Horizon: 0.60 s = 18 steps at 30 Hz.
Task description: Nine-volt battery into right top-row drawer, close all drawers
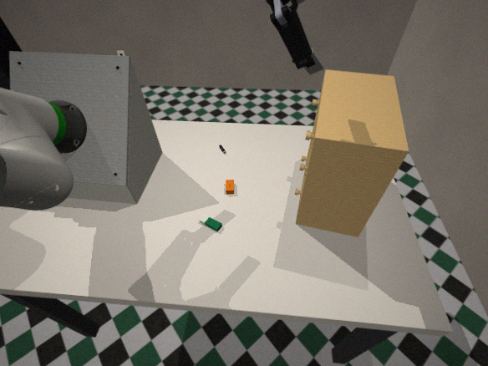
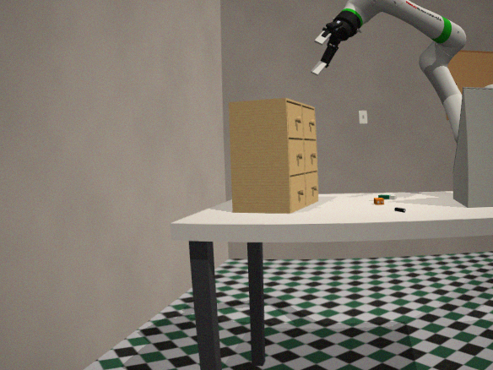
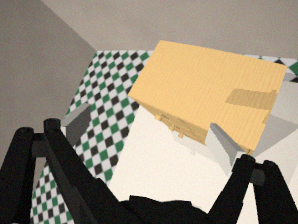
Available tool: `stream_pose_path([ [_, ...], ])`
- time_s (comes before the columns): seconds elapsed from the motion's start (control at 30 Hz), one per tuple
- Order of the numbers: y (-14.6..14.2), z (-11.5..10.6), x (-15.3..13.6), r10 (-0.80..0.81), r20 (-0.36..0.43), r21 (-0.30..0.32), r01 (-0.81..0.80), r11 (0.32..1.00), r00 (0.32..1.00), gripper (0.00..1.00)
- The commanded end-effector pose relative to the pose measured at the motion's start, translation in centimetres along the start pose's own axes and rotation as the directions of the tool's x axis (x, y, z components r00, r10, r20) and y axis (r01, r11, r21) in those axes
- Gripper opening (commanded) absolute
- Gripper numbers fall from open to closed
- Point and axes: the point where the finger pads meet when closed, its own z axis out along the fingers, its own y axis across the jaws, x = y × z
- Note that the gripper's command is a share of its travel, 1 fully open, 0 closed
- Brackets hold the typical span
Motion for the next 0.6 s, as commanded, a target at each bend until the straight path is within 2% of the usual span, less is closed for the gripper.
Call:
stream_pose_path([
  [0.0,-0.9,1.2,-4.0,0.018,0.116,-0.061,-0.011,0.998,0.993,1.00],
  [0.07,-1.2,1.5,-7.2,0.036,0.200,-0.127,-0.011,0.992,0.979,1.00],
  [0.1,-1.2,1.5,-7.2,0.036,0.200,-0.127,-0.011,0.992,0.979,1.00],
  [0.2,-1.2,1.3,-11.3,0.068,0.300,-0.230,0.003,0.973,0.951,1.00],
  [0.23,-1.2,1.3,-11.3,0.068,0.300,-0.230,0.003,0.973,0.951,1.00],
  [0.4,-0.8,-0.2,-16.2,0.125,0.401,-0.385,0.043,0.922,0.907,1.00],
  [0.47,-0.8,-0.2,-16.2,0.125,0.401,-0.385,0.043,0.922,0.907,1.00],
  [0.57,-0.5,-1.3,-18.0,0.155,0.432,-0.457,0.068,0.887,0.888,1.00],
])
